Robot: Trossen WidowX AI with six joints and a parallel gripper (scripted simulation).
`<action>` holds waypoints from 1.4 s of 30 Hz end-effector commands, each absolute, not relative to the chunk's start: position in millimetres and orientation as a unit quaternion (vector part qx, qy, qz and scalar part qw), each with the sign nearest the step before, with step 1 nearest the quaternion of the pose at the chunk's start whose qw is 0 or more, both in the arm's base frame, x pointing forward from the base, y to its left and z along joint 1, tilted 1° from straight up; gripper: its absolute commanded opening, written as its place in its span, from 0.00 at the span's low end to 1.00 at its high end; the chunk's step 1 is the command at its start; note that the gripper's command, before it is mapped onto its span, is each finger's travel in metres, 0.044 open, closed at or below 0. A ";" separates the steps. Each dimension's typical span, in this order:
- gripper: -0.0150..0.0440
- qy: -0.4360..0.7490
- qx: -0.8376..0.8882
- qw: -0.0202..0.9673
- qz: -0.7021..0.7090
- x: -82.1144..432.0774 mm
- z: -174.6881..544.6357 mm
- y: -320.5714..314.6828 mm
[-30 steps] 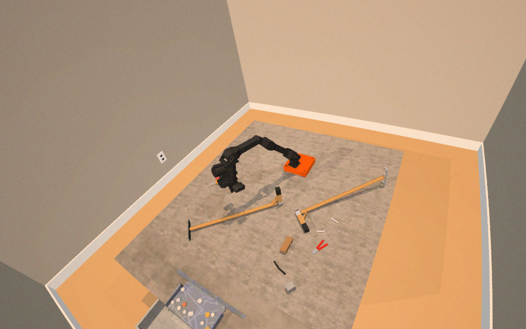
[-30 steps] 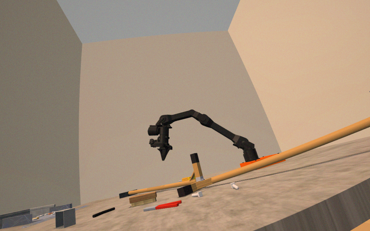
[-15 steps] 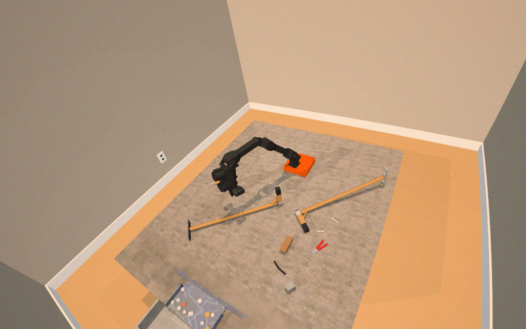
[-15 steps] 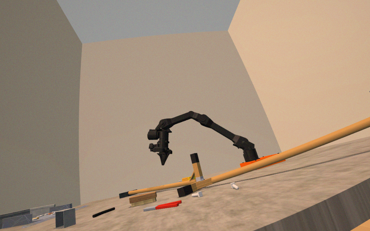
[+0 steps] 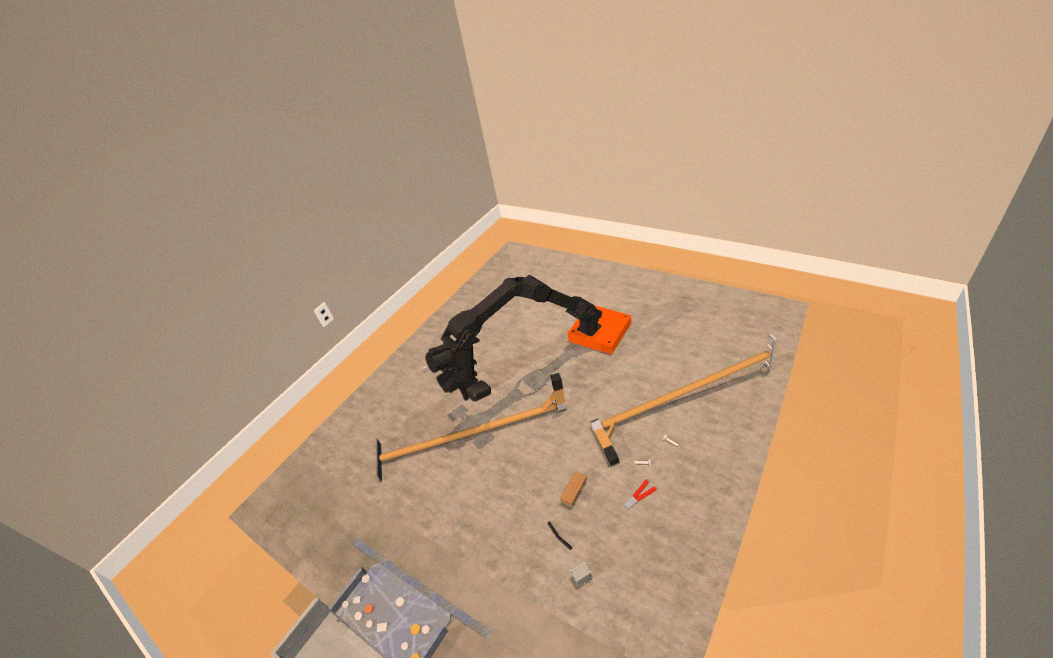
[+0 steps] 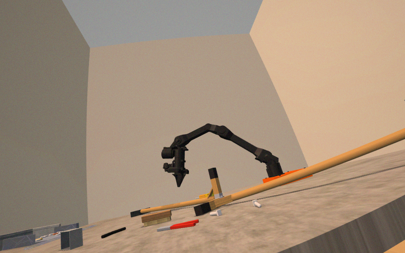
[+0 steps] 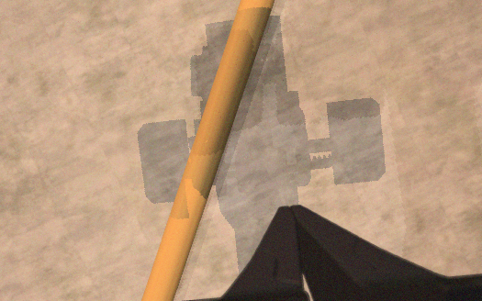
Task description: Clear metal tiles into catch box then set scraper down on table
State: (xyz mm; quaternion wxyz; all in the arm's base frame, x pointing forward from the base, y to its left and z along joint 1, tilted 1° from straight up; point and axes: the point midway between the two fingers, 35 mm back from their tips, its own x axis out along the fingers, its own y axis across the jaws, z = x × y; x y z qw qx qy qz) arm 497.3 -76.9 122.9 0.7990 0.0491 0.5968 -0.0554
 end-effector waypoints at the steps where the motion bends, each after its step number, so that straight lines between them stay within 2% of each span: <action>1: 0.25 0.601 0.050 0.796 -0.057 496.8 109.4 -77.0; 42: 0.25 0.607 0.050 0.791 -0.057 490.4 23.7 -75.0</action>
